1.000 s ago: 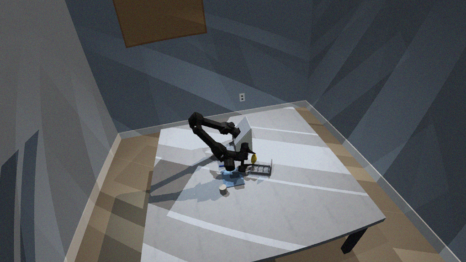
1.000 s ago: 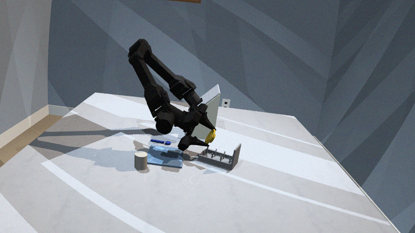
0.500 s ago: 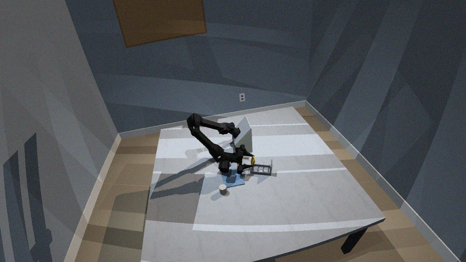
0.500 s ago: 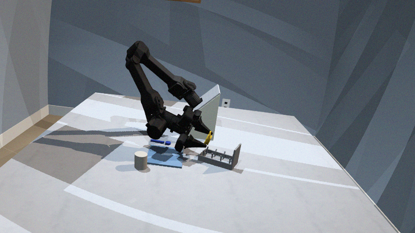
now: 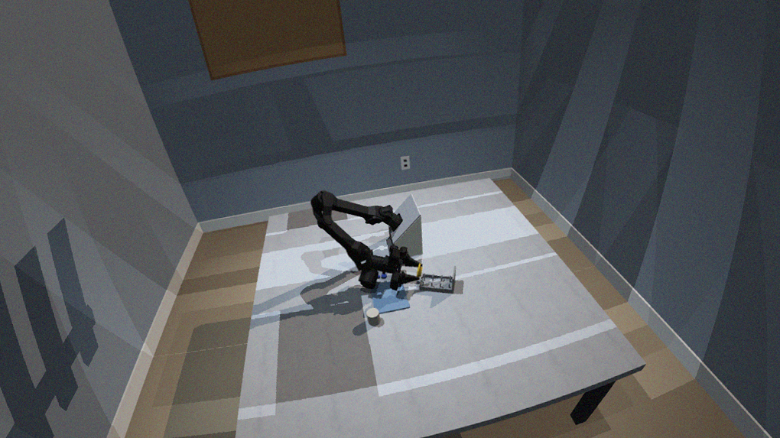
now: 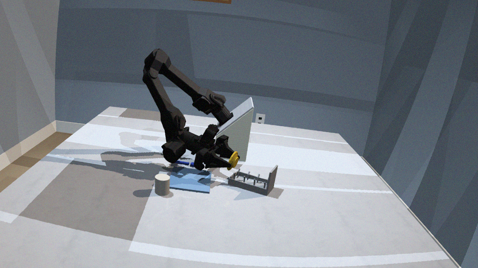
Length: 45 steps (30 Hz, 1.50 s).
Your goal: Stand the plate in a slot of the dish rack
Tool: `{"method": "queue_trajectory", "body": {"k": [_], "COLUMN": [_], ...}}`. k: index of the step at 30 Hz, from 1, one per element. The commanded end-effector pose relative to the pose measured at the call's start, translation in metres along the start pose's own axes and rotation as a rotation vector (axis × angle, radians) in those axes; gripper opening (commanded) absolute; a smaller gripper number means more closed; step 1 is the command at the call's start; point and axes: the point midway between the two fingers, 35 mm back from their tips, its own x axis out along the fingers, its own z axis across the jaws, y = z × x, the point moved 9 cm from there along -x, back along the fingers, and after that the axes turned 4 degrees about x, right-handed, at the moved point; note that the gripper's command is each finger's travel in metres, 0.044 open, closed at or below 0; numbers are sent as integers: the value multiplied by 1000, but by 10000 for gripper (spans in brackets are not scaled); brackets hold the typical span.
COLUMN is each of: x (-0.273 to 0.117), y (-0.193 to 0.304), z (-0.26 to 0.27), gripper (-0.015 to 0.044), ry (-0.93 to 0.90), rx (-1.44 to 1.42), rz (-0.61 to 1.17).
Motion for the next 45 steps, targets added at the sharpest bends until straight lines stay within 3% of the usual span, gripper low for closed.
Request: {"method": "queue_trajectory", "body": {"k": [1, 45], "x": [-2, 40], "y": [1, -6], "z": [3, 6], "gripper": [0, 0], "ry": [20, 39], "rx": [-41, -54], "rz": [-22, -21]}}
